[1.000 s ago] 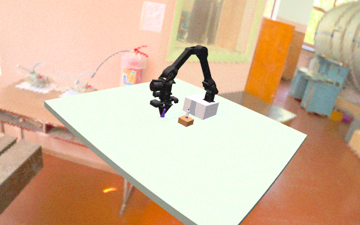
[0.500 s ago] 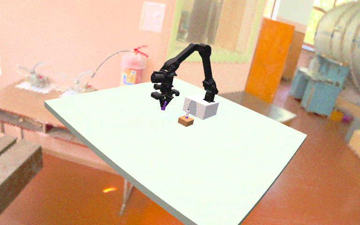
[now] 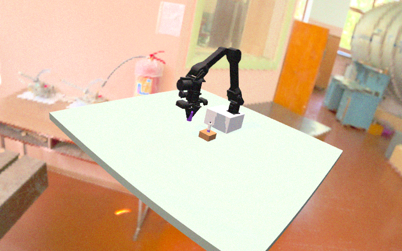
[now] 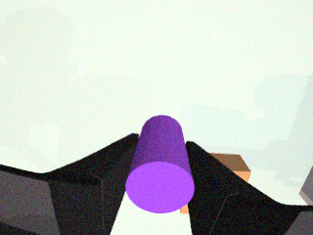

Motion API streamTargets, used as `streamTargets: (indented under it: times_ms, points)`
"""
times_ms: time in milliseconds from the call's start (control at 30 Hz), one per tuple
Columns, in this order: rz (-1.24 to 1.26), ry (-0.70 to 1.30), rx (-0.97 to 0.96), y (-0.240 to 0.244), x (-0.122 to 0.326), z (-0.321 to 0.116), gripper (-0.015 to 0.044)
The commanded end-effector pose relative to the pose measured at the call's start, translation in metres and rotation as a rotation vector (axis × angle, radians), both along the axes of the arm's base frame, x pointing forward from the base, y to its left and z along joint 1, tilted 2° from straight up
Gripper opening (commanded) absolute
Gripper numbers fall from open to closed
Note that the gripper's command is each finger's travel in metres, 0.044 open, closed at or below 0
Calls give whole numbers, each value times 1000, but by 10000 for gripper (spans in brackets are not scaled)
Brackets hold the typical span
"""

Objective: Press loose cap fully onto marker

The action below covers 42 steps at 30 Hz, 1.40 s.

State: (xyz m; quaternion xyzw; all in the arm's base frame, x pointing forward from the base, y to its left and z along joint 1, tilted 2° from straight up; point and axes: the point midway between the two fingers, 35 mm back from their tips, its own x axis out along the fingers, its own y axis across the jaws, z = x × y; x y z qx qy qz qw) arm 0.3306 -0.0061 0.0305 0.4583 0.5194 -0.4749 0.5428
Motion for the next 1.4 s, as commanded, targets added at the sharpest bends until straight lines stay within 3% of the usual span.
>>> streamTargets:
  times_ms: [0, 767, 1367]
  points:
    - [-5, 6, 5, 16, -13, 6, 0]
    - [-5, 11, 9, 78, -79, 32, 0]
    - [-5, 12, 9, 79, -81, 21, 0]
